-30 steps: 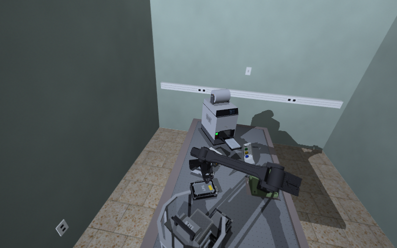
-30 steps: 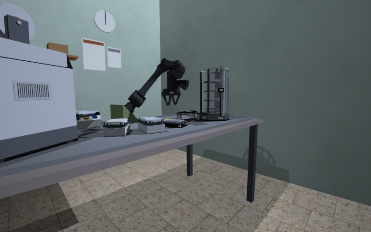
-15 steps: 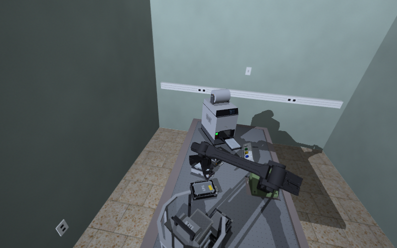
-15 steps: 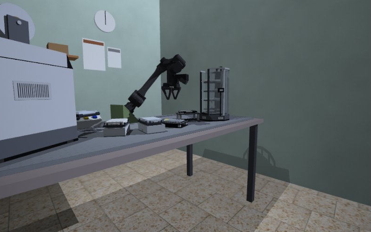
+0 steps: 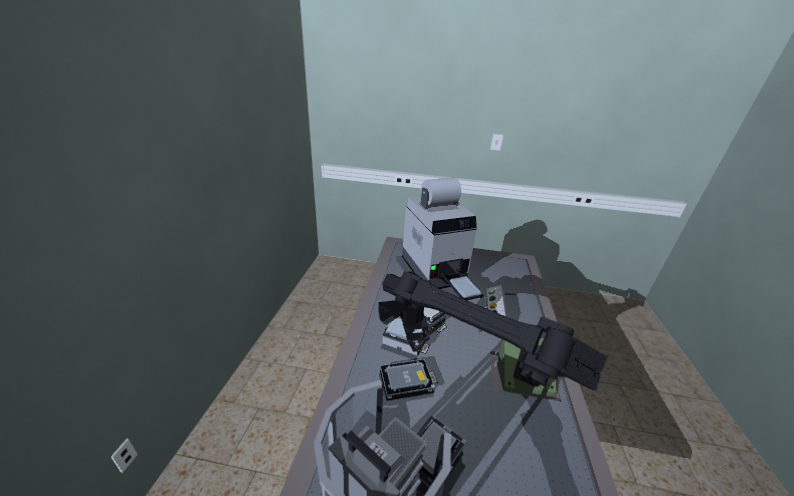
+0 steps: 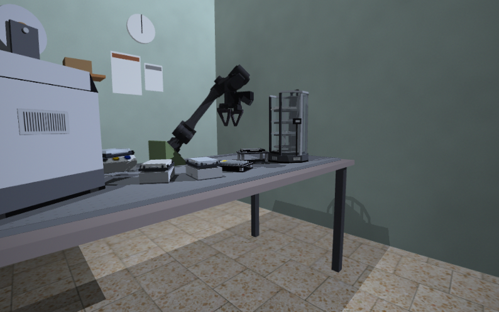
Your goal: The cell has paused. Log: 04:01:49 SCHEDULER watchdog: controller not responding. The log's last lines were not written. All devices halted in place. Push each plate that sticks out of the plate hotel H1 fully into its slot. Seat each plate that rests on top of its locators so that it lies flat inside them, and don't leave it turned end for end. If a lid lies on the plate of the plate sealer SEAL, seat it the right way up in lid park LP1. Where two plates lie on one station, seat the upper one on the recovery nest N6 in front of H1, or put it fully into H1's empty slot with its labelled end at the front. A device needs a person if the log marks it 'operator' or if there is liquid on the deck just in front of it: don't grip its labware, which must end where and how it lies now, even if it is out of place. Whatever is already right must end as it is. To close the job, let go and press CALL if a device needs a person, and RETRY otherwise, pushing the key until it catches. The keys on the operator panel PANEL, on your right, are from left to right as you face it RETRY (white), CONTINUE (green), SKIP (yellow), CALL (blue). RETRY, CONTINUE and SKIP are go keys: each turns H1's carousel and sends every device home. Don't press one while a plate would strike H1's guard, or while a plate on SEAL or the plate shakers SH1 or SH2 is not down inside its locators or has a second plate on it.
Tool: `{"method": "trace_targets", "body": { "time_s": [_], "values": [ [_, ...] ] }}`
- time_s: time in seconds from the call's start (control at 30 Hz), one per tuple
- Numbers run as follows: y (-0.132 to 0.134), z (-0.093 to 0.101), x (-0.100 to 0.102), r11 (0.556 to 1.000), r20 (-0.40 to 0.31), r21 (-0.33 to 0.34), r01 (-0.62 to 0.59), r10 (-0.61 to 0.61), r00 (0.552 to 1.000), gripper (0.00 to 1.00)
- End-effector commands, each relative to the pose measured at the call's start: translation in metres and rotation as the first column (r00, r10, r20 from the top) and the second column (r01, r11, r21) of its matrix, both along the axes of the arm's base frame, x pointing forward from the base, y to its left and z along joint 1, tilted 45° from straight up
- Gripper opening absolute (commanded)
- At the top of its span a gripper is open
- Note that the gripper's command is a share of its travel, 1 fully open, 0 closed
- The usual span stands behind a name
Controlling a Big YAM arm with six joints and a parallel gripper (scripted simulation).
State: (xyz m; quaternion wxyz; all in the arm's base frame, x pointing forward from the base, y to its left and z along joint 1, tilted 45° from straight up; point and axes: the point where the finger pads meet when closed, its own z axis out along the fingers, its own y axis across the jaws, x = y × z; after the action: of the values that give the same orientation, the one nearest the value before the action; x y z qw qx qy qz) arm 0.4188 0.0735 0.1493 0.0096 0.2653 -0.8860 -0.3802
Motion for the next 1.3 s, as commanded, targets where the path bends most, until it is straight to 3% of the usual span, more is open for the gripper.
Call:
{"method": "trace_targets", "body": {
  "time_s": [0.0, 0.4, 1.27],
  "values": [
    [-0.019, 0.02, 0.021, 1.0, 0.058, 0.0, 0.008, -0.008, 0.998, 1.0],
    [-0.037, 0.037, 0.025, 1.0, 0.052, 0.0, 0.008, -0.008, 0.999, 1.0],
    [-0.032, 0.036, 0.027, 1.0, 0.061, 0.0, -0.003, 0.003, 0.998, 1.0]
  ]
}}
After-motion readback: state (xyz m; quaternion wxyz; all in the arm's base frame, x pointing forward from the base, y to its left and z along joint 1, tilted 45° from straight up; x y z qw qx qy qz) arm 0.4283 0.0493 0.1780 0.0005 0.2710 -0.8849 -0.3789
